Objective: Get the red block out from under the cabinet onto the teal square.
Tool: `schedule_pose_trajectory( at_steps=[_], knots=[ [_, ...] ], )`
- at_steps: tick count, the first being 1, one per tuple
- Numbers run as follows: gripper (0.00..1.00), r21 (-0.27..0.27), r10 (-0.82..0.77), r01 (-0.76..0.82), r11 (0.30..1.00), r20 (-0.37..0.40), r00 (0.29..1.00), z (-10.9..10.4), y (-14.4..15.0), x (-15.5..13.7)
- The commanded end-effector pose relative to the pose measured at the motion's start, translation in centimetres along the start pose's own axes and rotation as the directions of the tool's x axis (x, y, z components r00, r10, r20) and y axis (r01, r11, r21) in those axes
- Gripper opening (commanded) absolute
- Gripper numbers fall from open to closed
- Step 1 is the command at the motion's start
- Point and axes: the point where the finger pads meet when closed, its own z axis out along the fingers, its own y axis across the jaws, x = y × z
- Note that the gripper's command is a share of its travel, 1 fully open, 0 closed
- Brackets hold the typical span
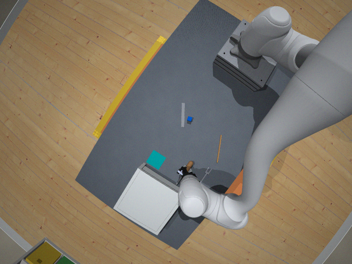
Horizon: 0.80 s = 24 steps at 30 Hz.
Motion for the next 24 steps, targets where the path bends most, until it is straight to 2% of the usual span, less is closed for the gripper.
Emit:
schedule_pose_trajectory(
  at_steps=[1,24],
  knots=[
    [0.00,0.000,0.000,0.000,1.000,0.000,1.000,-0.02,-0.01,0.00],
    [0.00,0.000,0.000,0.000,1.000,0.000,1.000,-0.02,0.61,0.00]
  ],
)
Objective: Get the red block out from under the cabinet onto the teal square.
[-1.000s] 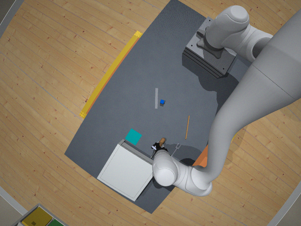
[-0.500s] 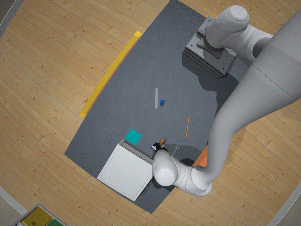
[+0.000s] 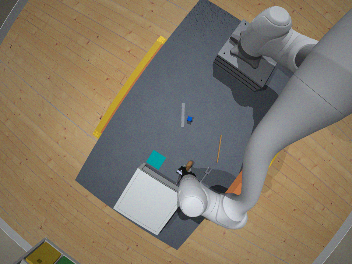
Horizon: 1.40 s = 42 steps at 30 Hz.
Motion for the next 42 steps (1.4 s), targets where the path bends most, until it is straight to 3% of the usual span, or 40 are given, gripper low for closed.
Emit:
schedule_pose_trajectory(
  at_steps=[1,30,42],
  knots=[
    [0.00,0.000,0.000,0.000,1.000,0.000,1.000,0.0,0.3,0.0],
    [0.00,0.000,0.001,-0.001,1.000,0.000,1.000,0.0,7.0,0.0],
    [0.00,0.000,0.002,-0.002,1.000,0.000,1.000,0.0,8.0,0.0]
  ],
)
